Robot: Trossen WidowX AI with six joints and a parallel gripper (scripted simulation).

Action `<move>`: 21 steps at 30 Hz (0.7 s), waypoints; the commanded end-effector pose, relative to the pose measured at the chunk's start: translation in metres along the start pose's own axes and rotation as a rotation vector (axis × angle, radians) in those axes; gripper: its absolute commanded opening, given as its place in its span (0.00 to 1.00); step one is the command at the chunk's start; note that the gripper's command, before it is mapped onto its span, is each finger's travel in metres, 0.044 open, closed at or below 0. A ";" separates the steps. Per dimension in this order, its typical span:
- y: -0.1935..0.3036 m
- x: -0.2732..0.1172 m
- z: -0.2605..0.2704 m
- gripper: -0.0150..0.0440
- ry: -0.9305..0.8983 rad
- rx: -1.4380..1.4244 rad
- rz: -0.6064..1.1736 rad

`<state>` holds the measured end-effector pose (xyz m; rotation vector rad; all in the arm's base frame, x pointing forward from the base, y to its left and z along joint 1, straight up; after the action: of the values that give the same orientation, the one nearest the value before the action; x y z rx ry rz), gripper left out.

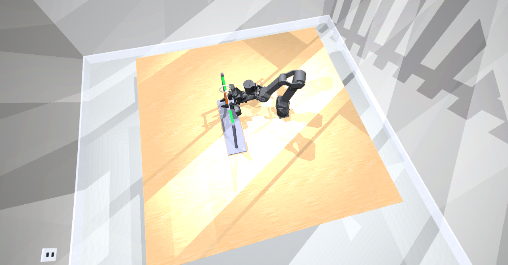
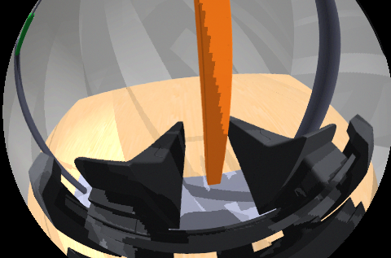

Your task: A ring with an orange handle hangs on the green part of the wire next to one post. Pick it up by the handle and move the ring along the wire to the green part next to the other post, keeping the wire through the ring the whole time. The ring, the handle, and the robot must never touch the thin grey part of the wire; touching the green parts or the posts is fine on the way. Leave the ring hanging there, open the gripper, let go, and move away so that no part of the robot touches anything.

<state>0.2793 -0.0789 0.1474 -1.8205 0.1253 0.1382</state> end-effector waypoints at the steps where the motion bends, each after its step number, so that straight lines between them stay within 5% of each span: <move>1: -0.001 0.000 -0.001 0.53 0.005 0.005 -0.002; 10: -0.001 0.000 -0.001 0.53 0.005 0.005 -0.002; 21: 0.000 0.000 0.000 0.04 0.000 0.000 0.000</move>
<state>0.2794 -0.0790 0.1476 -1.8207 0.1252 0.1377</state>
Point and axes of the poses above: the point midway between the two fingers, 35 mm back from their tips, its own x axis out along the fingers, its own z axis across the jaws, y = z × x, the point moved 5 cm from there along -x, back along the fingers, and after that the axes turned 14 degrees about -x, right-handed, at the moved point
